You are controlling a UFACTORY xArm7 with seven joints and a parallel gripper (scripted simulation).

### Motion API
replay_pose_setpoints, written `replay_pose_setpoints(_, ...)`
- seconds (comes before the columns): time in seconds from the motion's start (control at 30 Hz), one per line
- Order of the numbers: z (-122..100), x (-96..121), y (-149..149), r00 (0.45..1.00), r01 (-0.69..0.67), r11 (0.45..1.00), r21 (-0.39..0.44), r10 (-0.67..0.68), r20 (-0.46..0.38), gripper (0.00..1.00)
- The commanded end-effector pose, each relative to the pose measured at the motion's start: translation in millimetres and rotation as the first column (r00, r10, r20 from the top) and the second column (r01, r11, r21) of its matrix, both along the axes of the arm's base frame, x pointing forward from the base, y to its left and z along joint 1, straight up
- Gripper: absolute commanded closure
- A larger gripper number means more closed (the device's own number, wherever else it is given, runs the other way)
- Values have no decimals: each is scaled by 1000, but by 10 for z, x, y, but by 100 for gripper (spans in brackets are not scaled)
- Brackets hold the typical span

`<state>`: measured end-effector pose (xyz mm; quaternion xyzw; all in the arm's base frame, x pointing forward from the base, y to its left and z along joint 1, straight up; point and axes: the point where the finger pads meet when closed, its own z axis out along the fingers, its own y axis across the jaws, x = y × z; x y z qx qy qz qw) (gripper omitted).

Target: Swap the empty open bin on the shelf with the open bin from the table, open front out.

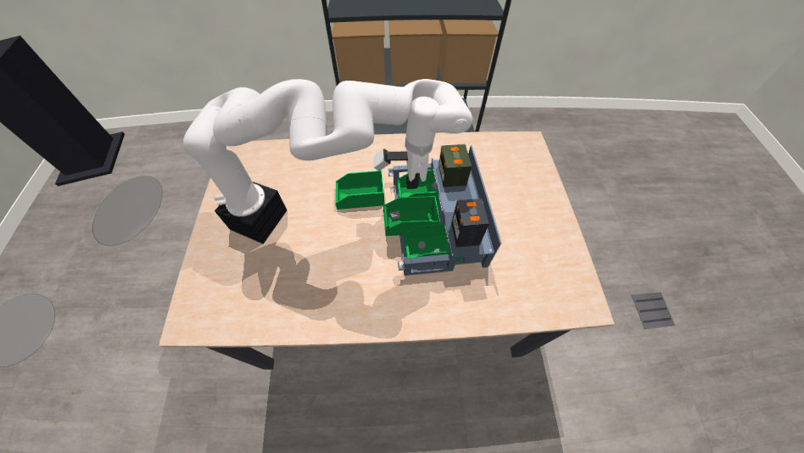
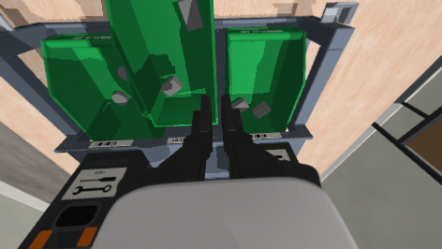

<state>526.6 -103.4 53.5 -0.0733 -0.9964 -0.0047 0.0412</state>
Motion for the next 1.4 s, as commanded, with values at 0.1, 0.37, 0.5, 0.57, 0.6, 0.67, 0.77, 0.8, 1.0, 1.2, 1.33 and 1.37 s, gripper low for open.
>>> replay_pose_setpoints(0.1,63,9,-2,1000,1,1000,-1,-1,4,90)
replay_pose_setpoints(0.37,100,9,-3,1000,1,1000,-1,-1,4,90)
replay_pose_setpoints(0.5,108,9,-3,1000,1,1000,-1,-1,4,90)
replay_pose_setpoints(0.57,109,9,-3,1000,1,1000,-1,-1,4,90)
replay_pose_setpoints(0.6,109,9,-3,1000,1,1000,-1,-1,4,90)
replay_pose_setpoints(0.67,110,9,-3,1000,1,1000,-1,-1,4,90)
replay_pose_setpoints(0.77,110,9,-3,1000,1,1000,-1,-1,4,90)
replay_pose_setpoints(0.8,110,9,-3,1000,1,1000,-1,-1,4,90)
replay_pose_setpoints(1.0,110,9,-3,1000,1,1000,-1,-1,4,100)
replay_pose_setpoints(1.2,110,9,-3,1000,1,1000,-1,-1,4,100)
replay_pose_setpoints(1.33,110,9,-3,1000,1,1000,-1,-1,4,100)
replay_pose_setpoints(1.37,110,9,-3,1000,1,1000,-1,-1,4,100)
